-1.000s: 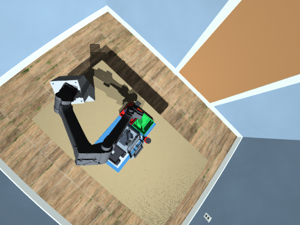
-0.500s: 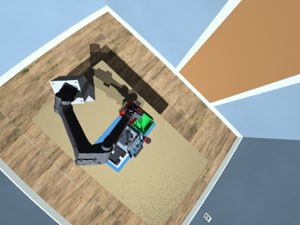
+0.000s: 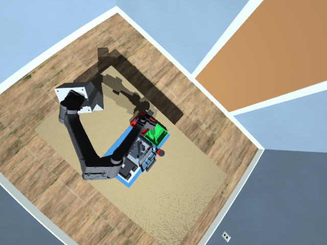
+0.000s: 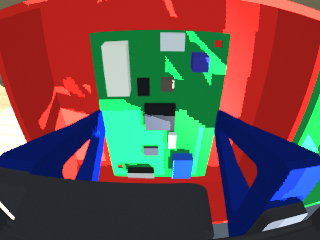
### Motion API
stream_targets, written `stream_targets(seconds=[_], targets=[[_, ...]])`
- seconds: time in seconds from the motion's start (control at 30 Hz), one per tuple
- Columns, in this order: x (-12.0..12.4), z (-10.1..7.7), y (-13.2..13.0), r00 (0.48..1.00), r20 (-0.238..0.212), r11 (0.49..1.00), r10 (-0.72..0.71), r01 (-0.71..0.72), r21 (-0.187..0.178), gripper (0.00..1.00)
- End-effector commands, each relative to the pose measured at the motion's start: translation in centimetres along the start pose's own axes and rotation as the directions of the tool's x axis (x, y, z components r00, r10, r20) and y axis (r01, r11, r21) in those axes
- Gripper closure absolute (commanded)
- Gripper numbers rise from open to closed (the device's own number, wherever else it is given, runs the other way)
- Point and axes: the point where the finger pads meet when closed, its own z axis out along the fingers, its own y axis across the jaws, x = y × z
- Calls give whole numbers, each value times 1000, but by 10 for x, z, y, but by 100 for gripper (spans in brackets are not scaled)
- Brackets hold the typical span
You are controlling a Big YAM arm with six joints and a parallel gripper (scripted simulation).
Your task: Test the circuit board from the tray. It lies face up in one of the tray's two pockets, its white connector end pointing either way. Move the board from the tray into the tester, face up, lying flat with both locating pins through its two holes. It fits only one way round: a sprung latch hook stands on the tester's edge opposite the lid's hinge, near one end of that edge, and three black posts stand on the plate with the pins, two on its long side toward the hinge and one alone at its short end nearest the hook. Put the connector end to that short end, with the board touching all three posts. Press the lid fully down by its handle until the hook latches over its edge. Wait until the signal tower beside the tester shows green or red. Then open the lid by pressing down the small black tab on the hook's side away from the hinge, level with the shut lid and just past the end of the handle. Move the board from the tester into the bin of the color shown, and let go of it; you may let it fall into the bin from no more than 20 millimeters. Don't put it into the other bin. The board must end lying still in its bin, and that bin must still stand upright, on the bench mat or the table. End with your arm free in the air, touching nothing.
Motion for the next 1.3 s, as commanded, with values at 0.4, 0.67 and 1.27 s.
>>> stream_targets(seconds=[0.4, 0.67, 1.27], targets=[[1, 4, -4, 1000, 5, 1000, 8, -8, 4, 28], [1, 4, -4, 1000, 5, 1000, 8, -8, 4, 28], [0, 4, -5, 1000, 6, 1000, 8, -9, 7, 28]])
